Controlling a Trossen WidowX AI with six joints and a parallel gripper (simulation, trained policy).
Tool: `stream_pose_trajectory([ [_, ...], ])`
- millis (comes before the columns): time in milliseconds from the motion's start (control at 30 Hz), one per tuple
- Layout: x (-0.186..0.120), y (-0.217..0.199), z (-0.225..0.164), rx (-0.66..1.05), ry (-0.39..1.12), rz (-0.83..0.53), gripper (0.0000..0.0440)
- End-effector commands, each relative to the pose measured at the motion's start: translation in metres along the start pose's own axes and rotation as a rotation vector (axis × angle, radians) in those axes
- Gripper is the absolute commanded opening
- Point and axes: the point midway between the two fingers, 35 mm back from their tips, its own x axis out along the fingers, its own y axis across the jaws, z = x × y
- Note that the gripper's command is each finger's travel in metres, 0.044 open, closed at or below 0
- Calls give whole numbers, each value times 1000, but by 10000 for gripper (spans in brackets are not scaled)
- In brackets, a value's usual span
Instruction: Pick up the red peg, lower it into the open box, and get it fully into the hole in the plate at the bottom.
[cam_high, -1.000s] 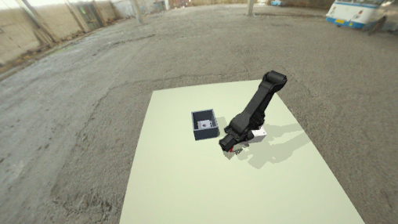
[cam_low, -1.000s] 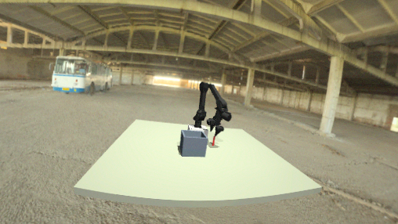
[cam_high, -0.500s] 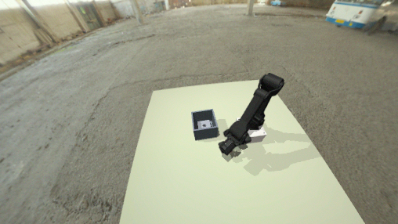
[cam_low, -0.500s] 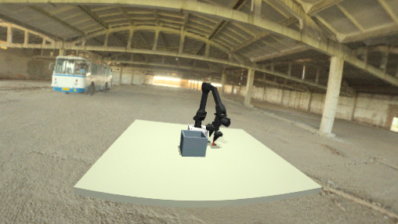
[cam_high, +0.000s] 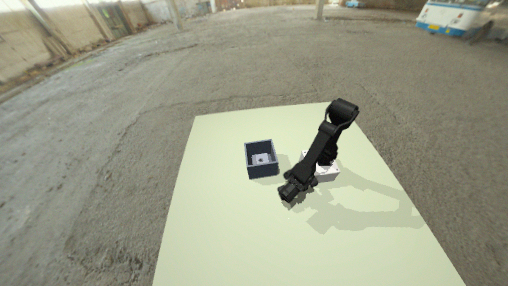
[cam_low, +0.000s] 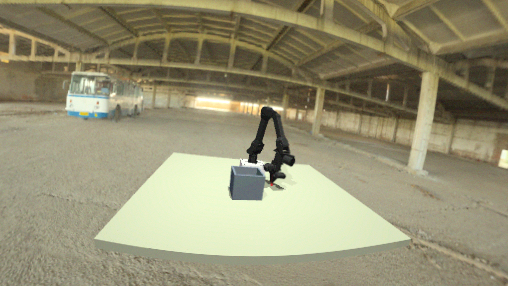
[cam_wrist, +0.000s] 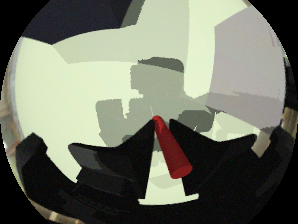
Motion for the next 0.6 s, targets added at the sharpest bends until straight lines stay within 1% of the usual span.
stream_pose_trajectory([
  [0, 3, 8, -5, -25, 12, 30, 0],
  [567, -25, 31, -14, 7, 67, 123, 0],
])
